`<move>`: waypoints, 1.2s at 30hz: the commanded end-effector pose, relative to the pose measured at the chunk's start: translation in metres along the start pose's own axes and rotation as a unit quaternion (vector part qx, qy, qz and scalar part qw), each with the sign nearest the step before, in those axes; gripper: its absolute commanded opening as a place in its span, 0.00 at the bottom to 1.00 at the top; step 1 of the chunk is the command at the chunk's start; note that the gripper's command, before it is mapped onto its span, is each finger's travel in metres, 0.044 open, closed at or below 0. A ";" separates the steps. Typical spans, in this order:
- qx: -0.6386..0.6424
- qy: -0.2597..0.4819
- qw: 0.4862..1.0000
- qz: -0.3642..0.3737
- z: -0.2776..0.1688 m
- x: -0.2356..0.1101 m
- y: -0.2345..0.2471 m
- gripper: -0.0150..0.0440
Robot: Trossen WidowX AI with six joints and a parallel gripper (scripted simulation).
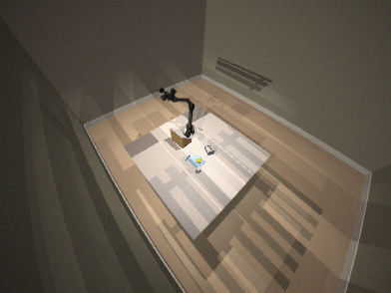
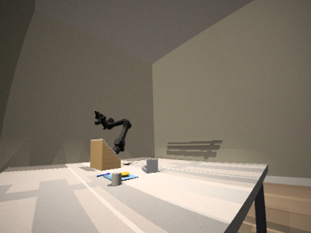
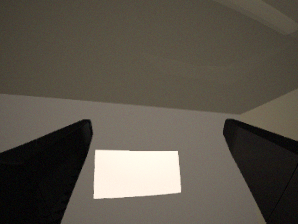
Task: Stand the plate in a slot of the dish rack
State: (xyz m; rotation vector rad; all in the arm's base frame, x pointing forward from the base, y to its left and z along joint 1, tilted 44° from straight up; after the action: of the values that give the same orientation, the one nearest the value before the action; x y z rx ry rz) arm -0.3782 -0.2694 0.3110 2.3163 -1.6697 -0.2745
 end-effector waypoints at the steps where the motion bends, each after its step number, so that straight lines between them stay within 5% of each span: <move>1: 0.001 0.000 1.000 0.001 0.000 0.001 0.000 0.93; 36: -0.177 -0.006 0.981 -0.078 0.025 0.182 -0.076 0.93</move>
State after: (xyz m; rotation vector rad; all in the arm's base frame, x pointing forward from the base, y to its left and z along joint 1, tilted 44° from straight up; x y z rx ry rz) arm -0.2736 -0.4119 0.2714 2.1884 -1.3597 -0.5312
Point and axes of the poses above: the point midway between the two fingers, 35 mm back from their tips, its own x axis out along the fingers, its own y axis across the jaws, z = x × y, the point moved 3 cm from there along -x, back along the fingers, and after that the axes turned 4 degrees about -x, right-handed, at the moved point
